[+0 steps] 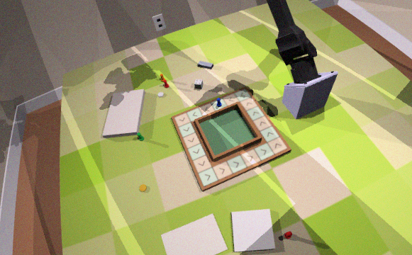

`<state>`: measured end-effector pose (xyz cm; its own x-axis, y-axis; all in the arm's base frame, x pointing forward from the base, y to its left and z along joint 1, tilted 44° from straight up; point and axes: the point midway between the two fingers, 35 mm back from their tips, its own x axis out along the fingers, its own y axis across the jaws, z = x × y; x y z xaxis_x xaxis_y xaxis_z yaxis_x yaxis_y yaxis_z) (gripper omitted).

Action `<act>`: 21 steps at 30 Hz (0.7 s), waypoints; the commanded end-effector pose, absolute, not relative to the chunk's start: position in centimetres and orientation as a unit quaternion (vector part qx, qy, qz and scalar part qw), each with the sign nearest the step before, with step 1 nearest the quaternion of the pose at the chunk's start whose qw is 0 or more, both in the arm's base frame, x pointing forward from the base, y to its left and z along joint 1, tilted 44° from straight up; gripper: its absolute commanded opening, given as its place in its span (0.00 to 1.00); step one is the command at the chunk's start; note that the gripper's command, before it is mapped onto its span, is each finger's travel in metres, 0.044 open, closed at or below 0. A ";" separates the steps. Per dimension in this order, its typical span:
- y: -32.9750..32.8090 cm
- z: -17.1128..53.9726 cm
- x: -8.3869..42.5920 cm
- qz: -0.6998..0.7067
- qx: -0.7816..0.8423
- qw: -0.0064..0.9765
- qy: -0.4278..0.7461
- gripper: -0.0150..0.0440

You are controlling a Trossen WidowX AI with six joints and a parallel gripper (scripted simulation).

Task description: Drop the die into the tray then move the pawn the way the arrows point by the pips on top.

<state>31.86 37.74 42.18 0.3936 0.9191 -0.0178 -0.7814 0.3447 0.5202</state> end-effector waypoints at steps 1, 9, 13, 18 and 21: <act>34.1 39.3 35.8 0.442 0.209 0.854 0.176 0.72; 23.9 32.3 42.4 0.236 0.167 0.928 0.234 0.72; 17.9 29.0 44.0 0.132 0.138 0.945 0.267 0.72; 10.1 25.2 44.3 0.004 0.095 0.946 0.311 0.72; 5.5 23.1 43.6 -0.070 0.067 0.935 0.340 0.72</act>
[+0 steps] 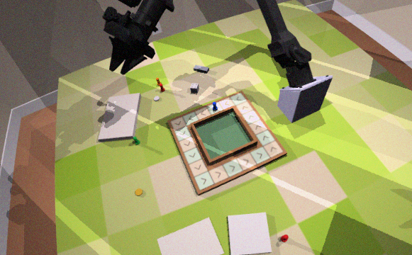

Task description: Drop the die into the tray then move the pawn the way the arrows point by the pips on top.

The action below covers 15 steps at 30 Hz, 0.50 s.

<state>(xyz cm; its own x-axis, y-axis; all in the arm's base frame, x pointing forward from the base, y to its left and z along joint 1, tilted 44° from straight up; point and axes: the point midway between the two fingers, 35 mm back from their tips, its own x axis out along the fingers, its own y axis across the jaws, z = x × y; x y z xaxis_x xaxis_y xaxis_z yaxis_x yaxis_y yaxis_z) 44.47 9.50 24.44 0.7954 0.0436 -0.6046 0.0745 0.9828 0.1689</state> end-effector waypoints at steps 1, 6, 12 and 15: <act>3.9 22.4 43.2 -0.095 0.057 0.930 0.351 0.72; -3.7 19.5 40.2 -0.213 0.005 0.888 0.408 0.72; -11.6 17.0 34.5 -0.333 -0.059 0.807 0.484 0.72; -14.6 16.3 31.4 -0.378 -0.088 0.760 0.520 0.72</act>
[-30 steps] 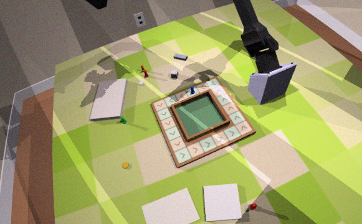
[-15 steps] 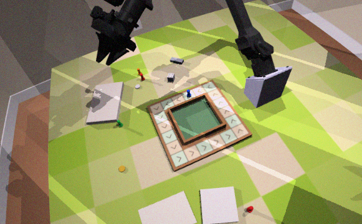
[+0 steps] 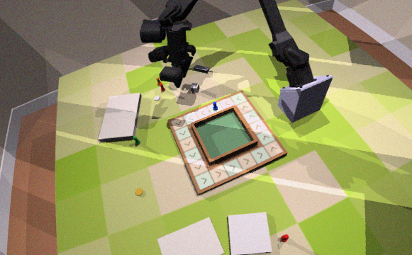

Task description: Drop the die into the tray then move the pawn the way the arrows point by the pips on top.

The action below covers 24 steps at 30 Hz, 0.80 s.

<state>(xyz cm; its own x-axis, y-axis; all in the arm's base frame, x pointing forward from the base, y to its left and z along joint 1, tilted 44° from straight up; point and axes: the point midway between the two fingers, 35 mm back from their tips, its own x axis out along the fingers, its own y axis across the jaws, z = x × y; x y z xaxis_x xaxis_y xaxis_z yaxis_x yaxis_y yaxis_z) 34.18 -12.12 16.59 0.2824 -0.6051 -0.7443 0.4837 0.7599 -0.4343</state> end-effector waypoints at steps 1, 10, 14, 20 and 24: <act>-15.0 16.2 30.8 -0.385 -0.093 0.752 0.527 0.72; -15.2 15.4 30.5 -0.388 -0.095 0.749 0.529 0.72; -15.9 14.7 30.6 -0.388 -0.095 0.749 0.529 0.72; -16.4 14.1 30.7 -0.388 -0.095 0.749 0.529 0.72; -16.9 13.7 30.8 -0.388 -0.095 0.749 0.529 0.72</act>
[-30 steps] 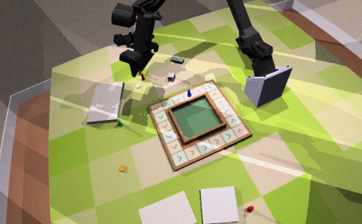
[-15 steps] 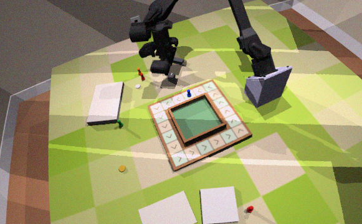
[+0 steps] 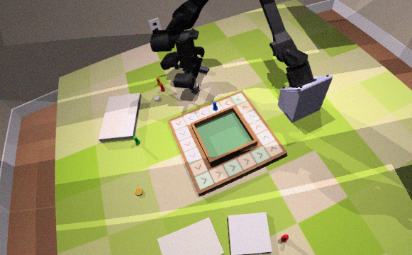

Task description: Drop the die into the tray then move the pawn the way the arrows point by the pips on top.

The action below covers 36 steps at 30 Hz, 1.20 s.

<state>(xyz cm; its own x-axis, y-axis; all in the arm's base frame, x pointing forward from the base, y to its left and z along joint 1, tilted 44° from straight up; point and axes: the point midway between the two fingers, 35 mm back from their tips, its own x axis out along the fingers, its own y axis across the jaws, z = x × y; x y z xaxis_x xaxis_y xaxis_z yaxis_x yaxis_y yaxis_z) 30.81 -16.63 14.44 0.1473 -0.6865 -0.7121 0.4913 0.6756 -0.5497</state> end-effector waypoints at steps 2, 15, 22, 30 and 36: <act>-17.1 13.4 30.9 -0.388 -0.095 0.749 0.529 0.72; -18.0 12.4 31.0 -0.388 -0.096 0.749 0.528 0.59; -18.0 12.4 31.0 -0.388 -0.096 0.749 0.528 0.44; -17.8 12.7 31.1 -0.388 -0.094 0.749 0.529 0.25; -15.7 14.8 31.4 -0.386 -0.090 0.749 0.531 0.25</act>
